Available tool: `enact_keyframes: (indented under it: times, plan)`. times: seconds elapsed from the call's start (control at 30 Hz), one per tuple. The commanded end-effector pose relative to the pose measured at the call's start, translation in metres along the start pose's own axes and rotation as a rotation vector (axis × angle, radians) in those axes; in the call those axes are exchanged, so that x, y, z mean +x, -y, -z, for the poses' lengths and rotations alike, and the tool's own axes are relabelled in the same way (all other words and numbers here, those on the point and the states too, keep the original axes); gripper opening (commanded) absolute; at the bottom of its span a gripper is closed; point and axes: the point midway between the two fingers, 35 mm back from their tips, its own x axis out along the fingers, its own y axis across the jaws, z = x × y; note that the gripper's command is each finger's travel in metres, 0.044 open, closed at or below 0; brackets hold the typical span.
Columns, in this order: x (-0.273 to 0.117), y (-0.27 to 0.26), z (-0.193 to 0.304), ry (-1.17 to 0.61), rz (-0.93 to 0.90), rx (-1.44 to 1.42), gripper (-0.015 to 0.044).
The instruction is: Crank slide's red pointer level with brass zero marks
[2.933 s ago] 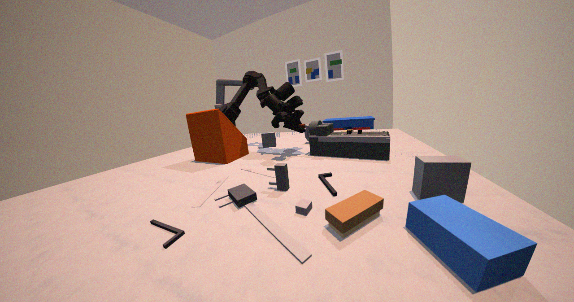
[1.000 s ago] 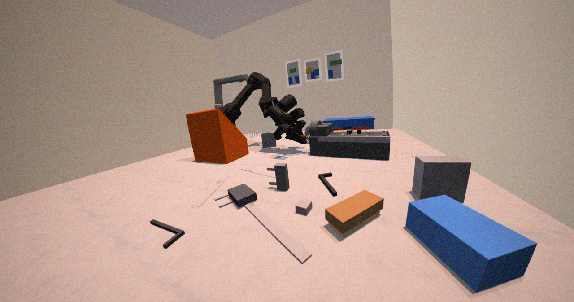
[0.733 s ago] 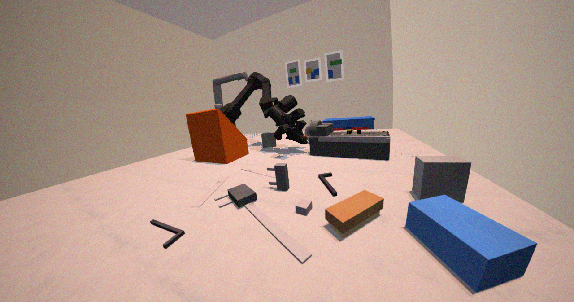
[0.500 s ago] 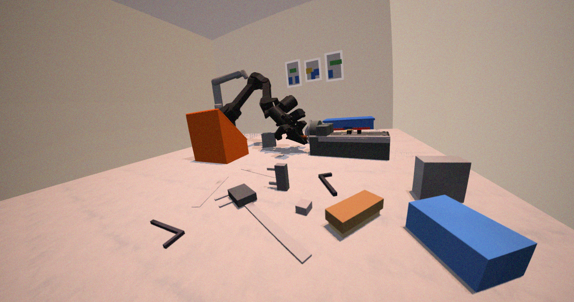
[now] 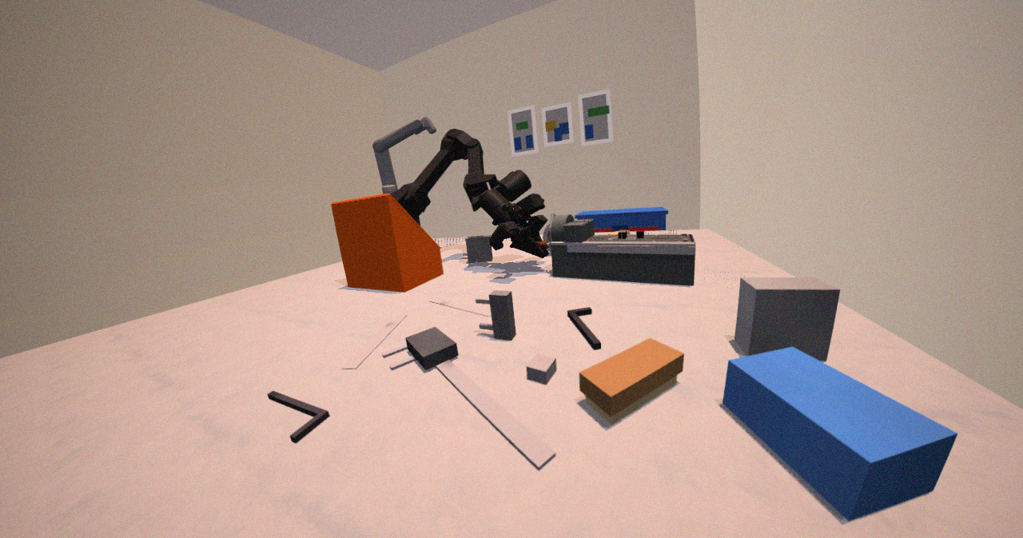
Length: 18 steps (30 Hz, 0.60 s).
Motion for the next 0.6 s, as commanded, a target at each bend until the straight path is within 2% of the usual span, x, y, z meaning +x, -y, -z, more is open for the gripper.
enact_keyframes:
  times: [0.0, 0.57]
  plan:
    - [0.0024, -0.0088, 0.0024, -0.009, -0.019, -0.010, 0.0000]
    - [0.0023, -0.0105, 0.0022, -0.009, -0.019, -0.010, 0.0000]
